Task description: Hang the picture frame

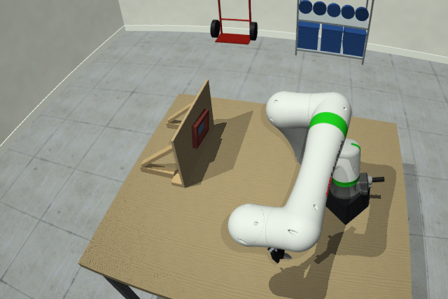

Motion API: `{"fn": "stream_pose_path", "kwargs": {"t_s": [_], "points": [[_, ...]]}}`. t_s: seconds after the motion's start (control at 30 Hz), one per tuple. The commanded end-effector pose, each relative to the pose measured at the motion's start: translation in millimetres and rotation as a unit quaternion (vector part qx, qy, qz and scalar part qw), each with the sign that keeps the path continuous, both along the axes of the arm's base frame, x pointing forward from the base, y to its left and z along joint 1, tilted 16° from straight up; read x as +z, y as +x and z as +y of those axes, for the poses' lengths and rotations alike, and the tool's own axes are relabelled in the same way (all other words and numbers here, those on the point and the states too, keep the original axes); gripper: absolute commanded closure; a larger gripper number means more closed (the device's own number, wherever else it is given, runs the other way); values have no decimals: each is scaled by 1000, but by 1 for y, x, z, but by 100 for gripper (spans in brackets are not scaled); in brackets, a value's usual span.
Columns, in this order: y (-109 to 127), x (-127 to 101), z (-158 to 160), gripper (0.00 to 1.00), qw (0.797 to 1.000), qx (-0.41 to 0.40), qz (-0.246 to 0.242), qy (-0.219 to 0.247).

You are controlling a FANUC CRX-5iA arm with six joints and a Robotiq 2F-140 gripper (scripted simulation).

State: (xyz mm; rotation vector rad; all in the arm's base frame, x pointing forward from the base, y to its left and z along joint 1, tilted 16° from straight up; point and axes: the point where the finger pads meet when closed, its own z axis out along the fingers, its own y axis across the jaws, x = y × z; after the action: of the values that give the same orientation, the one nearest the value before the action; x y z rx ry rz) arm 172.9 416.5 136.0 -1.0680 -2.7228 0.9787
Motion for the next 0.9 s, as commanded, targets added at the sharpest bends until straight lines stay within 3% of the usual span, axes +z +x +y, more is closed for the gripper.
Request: {"fn": "stream_pose_path", "kwargs": {"t_s": [0.0,0.5,0.87], "points": [[1,-3,-4,0,1000,-11,9,2],[4,-19,-25,0,993,-90,67,21],[4,-32,-45,0,966,-207,142,59]]}}
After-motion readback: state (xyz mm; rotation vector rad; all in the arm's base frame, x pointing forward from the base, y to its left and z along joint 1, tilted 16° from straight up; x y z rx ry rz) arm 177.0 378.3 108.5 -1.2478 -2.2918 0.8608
